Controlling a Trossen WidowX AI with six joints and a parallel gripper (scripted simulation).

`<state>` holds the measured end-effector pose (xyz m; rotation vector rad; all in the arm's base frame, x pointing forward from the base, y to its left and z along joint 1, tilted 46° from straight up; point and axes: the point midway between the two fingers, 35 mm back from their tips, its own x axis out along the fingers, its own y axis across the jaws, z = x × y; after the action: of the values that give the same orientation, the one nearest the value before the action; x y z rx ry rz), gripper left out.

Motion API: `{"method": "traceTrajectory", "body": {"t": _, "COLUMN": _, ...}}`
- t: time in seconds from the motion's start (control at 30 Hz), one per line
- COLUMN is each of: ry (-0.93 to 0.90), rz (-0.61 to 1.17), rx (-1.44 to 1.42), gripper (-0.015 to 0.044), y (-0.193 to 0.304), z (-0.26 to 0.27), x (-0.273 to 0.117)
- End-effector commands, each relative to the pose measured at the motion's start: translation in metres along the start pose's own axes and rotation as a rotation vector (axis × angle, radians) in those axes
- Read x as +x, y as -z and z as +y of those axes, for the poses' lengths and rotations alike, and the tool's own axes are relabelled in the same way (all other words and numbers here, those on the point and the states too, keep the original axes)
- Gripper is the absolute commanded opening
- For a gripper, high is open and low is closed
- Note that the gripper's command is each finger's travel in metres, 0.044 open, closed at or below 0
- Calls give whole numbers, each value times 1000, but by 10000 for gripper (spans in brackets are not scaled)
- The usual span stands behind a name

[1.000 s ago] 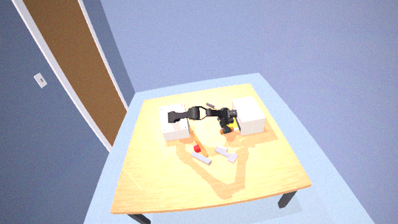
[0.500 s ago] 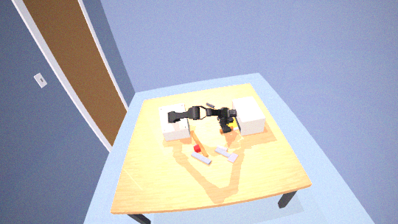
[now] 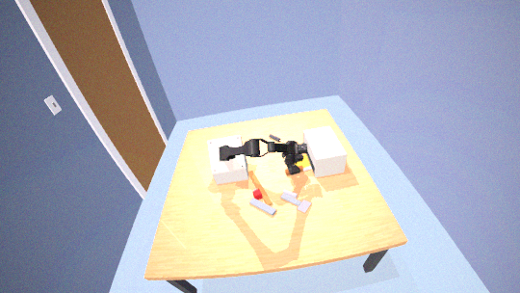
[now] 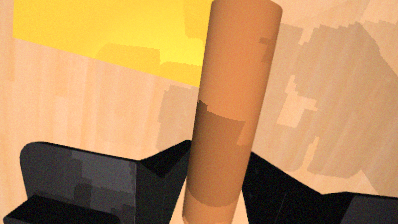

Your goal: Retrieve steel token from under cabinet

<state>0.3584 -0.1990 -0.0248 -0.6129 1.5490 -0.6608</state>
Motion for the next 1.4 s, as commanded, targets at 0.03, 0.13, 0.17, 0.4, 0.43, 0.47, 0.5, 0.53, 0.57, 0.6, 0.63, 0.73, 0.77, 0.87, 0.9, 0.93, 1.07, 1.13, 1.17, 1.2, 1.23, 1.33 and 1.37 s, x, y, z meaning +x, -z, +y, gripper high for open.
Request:
{"method": "traceTrajectory", "body": {"t": 0.03, "ry": -3, "rz": 3, "rx": -6, "gripper": 0, "y": 7, "z": 1, "x": 1}}
{"method": "traceTrajectory", "body": {"t": 0.13, "ry": -3, "rz": 3, "rx": -7, "gripper": 0, "y": 10, "z": 1, "x": 1}}
{"method": "traceTrajectory", "body": {"t": 0.17, "ry": -3, "rz": 4, "rx": -7, "gripper": 0, "y": 11, "z": 1, "x": 1}}
{"method": "traceTrajectory", "body": {"t": 0.4, "ry": -3, "rz": 4, "rx": -7, "gripper": 0, "y": 18, "z": 0, "x": 1}}
{"method": "traceTrajectory", "body": {"t": 0.43, "ry": -3, "rz": 4, "rx": -7, "gripper": 0, "y": 19, "z": 0, "x": 1}}
{"method": "traceTrajectory", "body": {"t": 0.47, "ry": -3, "rz": 4, "rx": -7, "gripper": 0, "y": 20, "z": 0, "x": 1}}
{"method": "traceTrajectory", "body": {"t": 0.5, "ry": -3, "rz": 4, "rx": -7, "gripper": 0, "y": 21, "z": 0, "x": 1}}
{"method": "traceTrajectory", "body": {"t": 0.53, "ry": -3, "rz": 4, "rx": -7, "gripper": 0, "y": 22, "z": 0, "x": 1}}
{"method": "traceTrajectory", "body": {"t": 0.57, "ry": -3, "rz": 4, "rx": -7, "gripper": 0, "y": 23, "z": 0, "x": 1}}
{"method": "traceTrajectory", "body": {"t": 0.6, "ry": -3, "rz": 4, "rx": -7, "gripper": 0, "y": 24, "z": 0, "x": 1}}
{"method": "traceTrajectory", "body": {"t": 0.63, "ry": -3, "rz": 4, "rx": -7, "gripper": 0, "y": 25, "z": 0, "x": 1}}
{"method": "traceTrajectory", "body": {"t": 0.73, "ry": -3, "rz": 4, "rx": -7, "gripper": 0, "y": 28, "z": -1, "x": 1}}
{"method": "traceTrajectory", "body": {"t": 0.77, "ry": -3, "rz": 4, "rx": -7, "gripper": 0, "y": 29, "z": -1, "x": 1}}
{"method": "traceTrajectory", "body": {"t": 0.87, "ry": -3, "rz": 4, "rx": -7, "gripper": 0, "y": 32, "z": -1, "x": 1}}
{"method": "traceTrajectory", "body": {"t": 0.9, "ry": -3, "rz": 4, "rx": -8, "gripper": 0, "y": 33, "z": -1, "x": 1}}
{"method": "traceTrajectory", "body": {"t": 0.93, "ry": -3, "rz": 4, "rx": -8, "gripper": 0, "y": 34, "z": -1, "x": 1}}
{"method": "traceTrajectory", "body": {"t": 1.07, "ry": -3, "rz": 5, "rx": -8, "gripper": 0, "y": 37, "z": -1, "x": 1}}
{"method": "traceTrajectory", "body": {"t": 1.13, "ry": -3, "rz": 5, "rx": -8, "gripper": 0, "y": 39, "z": -2, "x": 1}}
{"method": "traceTrajectory", "body": {"t": 1.17, "ry": -3, "rz": 5, "rx": -8, "gripper": 0, "y": 40, "z": -2, "x": 1}}
{"method": "traceTrajectory", "body": {"t": 1.2, "ry": -3, "rz": 5, "rx": -8, "gripper": 0, "y": 41, "z": -2, "x": 1}}
{"method": "traceTrajectory", "body": {"t": 1.23, "ry": -3, "rz": 5, "rx": -8, "gripper": 0, "y": 43, "z": -2, "x": 1}}
{"method": "traceTrajectory", "body": {"t": 1.33, "ry": -3, "rz": 5, "rx": -8, "gripper": 0, "y": 46, "z": -2, "x": 1}}
{"method": "traceTrajectory", "body": {"t": 1.37, "ry": -3, "rz": 5, "rx": -8, "gripper": 0, "y": 47, "z": -2, "x": 1}}
